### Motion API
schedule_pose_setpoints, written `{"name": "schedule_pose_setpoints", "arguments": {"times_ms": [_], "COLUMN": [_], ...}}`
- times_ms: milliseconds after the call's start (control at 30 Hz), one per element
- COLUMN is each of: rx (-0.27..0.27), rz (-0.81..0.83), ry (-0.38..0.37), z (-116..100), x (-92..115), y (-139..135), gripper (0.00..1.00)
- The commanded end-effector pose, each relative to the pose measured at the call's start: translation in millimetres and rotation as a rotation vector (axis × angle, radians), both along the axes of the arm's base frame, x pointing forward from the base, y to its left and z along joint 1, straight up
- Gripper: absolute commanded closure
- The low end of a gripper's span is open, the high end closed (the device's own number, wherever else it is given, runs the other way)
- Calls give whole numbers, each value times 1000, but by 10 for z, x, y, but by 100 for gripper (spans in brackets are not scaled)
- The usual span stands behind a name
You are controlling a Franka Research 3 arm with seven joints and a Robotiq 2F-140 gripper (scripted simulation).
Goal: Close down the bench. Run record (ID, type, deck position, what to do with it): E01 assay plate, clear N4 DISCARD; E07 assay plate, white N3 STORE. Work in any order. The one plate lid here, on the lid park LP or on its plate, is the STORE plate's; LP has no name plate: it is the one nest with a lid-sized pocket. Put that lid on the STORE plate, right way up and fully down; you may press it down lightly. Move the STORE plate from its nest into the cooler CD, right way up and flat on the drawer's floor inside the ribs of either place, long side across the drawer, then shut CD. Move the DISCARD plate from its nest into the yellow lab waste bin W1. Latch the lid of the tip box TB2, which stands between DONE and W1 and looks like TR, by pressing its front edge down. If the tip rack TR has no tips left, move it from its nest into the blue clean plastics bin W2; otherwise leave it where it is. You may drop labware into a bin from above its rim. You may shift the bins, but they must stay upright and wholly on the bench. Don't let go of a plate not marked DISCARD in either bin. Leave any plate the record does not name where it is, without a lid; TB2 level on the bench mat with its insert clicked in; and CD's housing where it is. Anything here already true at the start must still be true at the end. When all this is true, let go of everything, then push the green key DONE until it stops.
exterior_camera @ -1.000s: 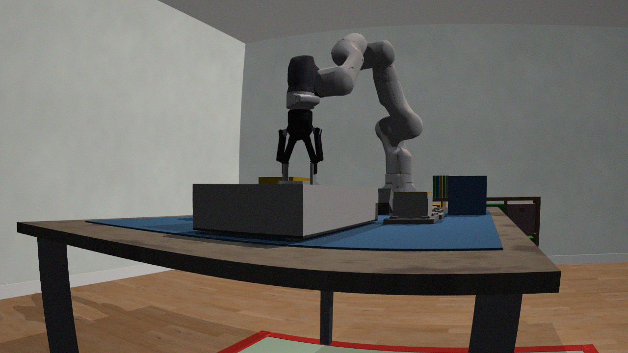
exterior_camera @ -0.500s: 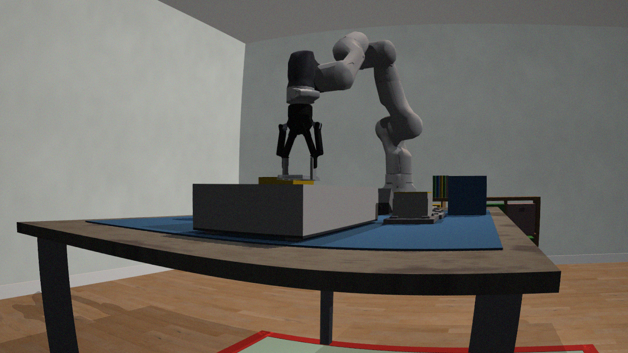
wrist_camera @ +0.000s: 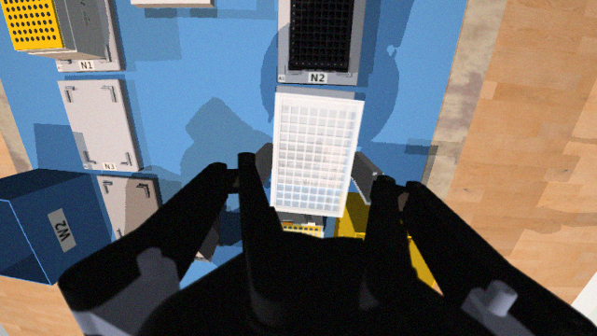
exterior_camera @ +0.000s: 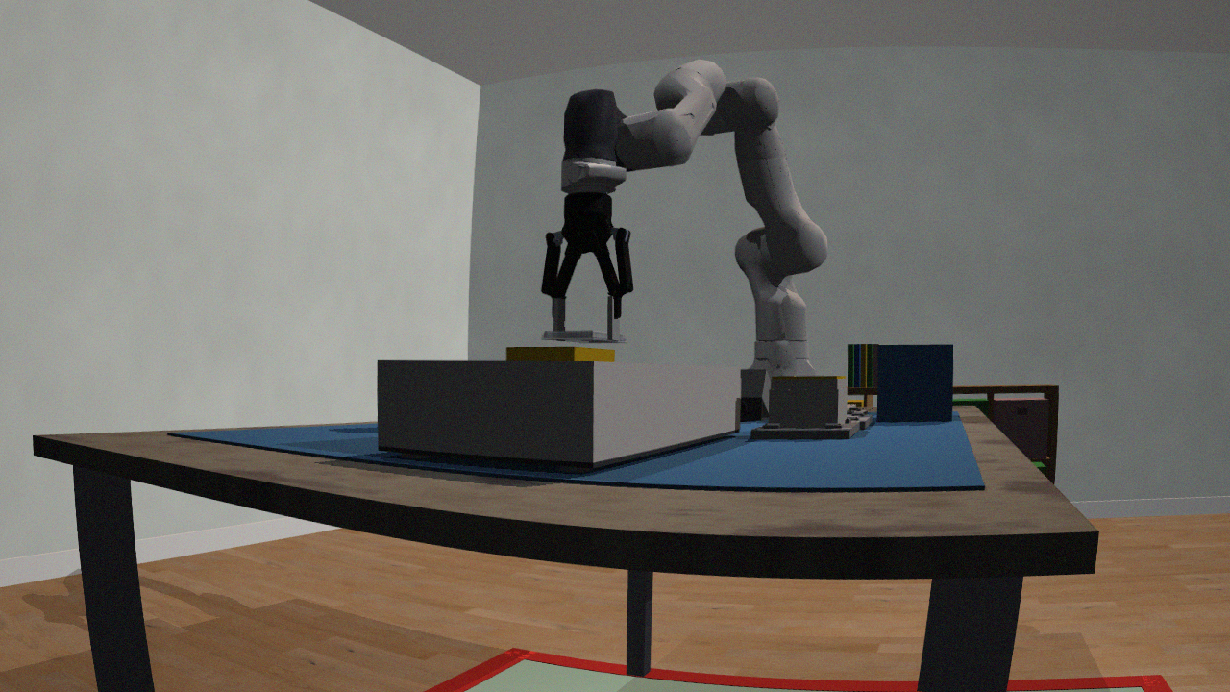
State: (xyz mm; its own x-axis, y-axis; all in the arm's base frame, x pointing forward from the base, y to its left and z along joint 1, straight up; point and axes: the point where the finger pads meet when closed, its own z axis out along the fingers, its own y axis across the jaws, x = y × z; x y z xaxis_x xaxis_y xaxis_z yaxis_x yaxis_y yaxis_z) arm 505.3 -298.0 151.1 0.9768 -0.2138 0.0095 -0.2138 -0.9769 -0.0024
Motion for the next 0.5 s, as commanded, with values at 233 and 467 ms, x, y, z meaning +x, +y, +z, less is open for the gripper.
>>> {"name": "schedule_pose_setpoints", "arguments": {"times_ms": [233, 467], "rx": [3, 3], "rz": [5, 5], "ry": [2, 2], "z": [137, 137], "x": [-10, -10], "y": [1, 1], "gripper": [100, 100]}}
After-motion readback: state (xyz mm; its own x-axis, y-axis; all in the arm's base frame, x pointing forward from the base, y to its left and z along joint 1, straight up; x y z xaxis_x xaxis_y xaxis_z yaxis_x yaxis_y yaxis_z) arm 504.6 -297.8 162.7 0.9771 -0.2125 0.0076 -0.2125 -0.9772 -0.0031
